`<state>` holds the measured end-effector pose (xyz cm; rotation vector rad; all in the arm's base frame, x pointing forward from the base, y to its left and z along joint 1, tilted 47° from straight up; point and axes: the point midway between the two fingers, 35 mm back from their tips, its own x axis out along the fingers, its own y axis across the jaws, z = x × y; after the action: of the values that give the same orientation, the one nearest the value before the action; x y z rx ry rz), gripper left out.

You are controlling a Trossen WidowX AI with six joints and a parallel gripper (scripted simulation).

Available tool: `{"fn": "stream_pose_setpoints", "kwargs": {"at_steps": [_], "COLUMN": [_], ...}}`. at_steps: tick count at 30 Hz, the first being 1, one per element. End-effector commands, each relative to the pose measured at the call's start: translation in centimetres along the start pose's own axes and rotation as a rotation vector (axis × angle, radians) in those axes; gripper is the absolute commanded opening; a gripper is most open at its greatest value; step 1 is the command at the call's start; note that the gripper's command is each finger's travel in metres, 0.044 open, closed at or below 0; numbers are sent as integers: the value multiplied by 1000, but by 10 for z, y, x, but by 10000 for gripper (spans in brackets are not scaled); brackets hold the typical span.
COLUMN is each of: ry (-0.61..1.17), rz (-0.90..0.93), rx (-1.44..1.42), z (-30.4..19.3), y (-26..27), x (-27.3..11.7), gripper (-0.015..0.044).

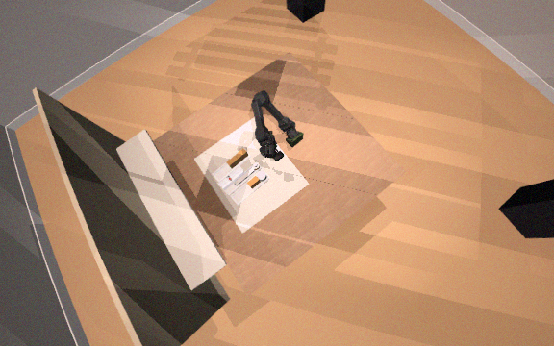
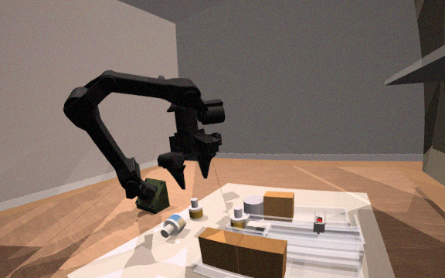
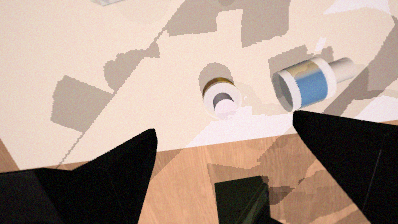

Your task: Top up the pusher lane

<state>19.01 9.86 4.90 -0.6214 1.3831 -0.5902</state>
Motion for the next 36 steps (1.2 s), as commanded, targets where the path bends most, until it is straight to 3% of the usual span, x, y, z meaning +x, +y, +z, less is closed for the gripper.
{"fn": "stream_pose_setpoints", "kwargs": {"at_steps": [1,16,36], "ry": [13,12,12], "rz": [-25,-26,-27], "rx": [-28,-27,-27], "z": [-4,-6,-6], "y": [-7,-8,-9], "x": [2,53,80], "gripper": [440,440,440]}}
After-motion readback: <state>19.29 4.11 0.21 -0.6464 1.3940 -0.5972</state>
